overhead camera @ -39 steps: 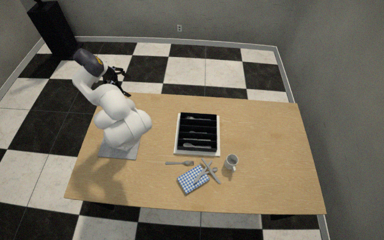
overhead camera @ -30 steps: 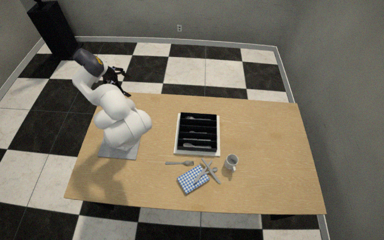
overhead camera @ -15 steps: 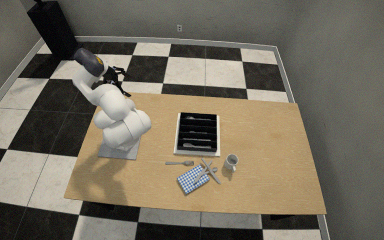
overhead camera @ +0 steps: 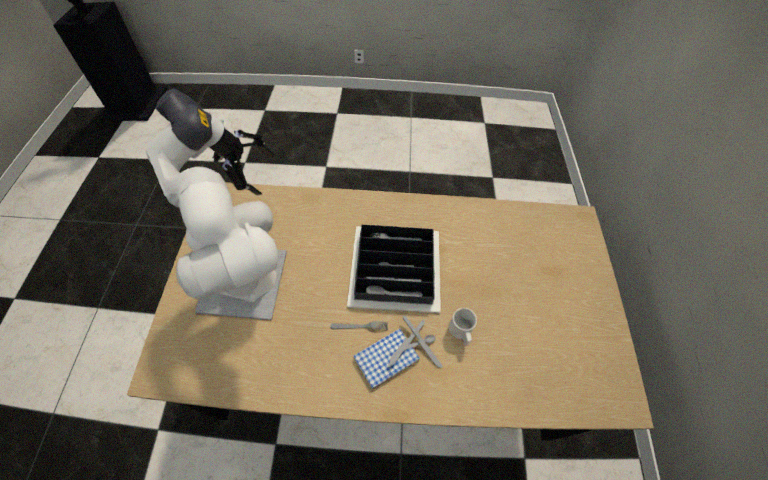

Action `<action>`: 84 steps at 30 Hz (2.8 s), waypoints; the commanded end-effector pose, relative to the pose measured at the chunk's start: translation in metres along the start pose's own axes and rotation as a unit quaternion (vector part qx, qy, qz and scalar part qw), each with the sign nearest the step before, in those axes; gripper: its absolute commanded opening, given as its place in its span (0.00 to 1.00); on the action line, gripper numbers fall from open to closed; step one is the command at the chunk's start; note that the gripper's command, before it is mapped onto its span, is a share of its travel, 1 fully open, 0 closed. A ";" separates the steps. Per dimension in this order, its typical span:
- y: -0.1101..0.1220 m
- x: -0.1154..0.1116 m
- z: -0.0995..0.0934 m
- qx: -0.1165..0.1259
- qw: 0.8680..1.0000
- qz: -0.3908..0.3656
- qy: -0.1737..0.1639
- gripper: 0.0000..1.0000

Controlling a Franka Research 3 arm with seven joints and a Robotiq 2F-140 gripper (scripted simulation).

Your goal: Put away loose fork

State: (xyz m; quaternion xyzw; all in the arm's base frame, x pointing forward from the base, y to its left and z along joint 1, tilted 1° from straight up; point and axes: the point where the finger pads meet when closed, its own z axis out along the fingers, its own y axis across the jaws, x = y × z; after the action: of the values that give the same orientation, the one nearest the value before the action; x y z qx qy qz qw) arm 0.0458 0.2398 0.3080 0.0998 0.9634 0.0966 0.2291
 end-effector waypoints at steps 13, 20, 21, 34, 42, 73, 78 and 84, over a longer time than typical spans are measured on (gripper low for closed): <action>0.005 -0.007 0.006 0.027 0.976 0.215 -0.002 1.00; 0.006 -0.013 0.010 0.040 0.956 0.292 -0.008 1.00; 0.006 -0.014 0.010 0.041 0.952 0.303 -0.009 1.00; 0.009 -0.025 0.018 0.062 0.897 0.437 -0.021 1.00; 0.011 -0.032 0.023 0.074 0.851 0.519 -0.031 1.00; 0.016 -0.063 0.044 0.105 0.614 0.779 -0.079 1.00; 0.017 -0.068 0.048 0.108 0.565 0.813 -0.088 1.00; 0.017 -0.075 0.052 0.110 0.510 0.848 -0.098 1.00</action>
State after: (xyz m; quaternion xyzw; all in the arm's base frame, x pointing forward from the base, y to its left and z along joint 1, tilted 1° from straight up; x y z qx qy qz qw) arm 0.1363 0.2431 0.2992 0.8708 0.4583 0.1231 0.1290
